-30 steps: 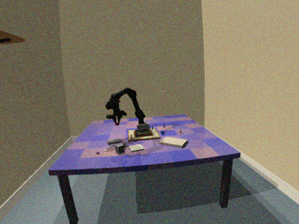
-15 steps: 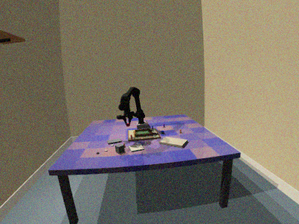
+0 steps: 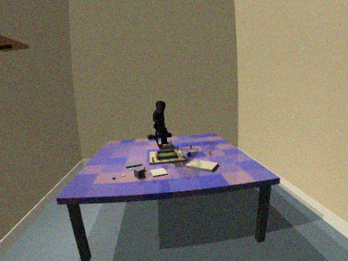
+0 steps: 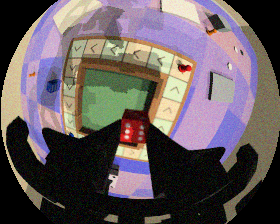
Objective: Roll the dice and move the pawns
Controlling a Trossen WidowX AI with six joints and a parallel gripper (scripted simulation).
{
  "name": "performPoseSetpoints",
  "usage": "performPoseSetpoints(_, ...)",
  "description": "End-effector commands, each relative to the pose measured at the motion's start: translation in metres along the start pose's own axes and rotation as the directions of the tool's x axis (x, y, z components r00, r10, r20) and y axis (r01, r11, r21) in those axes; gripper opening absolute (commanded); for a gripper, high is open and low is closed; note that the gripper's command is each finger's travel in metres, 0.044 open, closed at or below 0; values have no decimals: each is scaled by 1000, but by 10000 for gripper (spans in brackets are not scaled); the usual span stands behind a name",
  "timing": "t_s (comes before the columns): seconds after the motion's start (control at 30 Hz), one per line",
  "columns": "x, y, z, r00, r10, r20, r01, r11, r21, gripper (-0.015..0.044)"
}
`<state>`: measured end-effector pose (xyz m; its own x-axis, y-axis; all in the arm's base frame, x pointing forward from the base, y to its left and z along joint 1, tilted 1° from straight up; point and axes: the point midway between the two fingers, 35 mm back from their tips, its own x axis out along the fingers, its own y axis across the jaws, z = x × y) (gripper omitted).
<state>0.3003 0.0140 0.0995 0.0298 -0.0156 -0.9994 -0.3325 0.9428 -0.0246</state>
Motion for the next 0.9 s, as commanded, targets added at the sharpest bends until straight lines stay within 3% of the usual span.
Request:
performPoseSetpoints(0.0, 5, 19, -6, 1000, 1, 0, -1, 998, 59, 0)
performPoseSetpoints(0.33, 14, 48, -17, 1000, 0, 21, -4, 989, 148, 0)
performPoseSetpoints(0.6, 18, 47, -13, 959, -35, 280, -7, 989, 148, 0)
performPoseSetpoints(0.87, 21, 46, -9, 848, -73, 524, -5, 989, 147, 0)
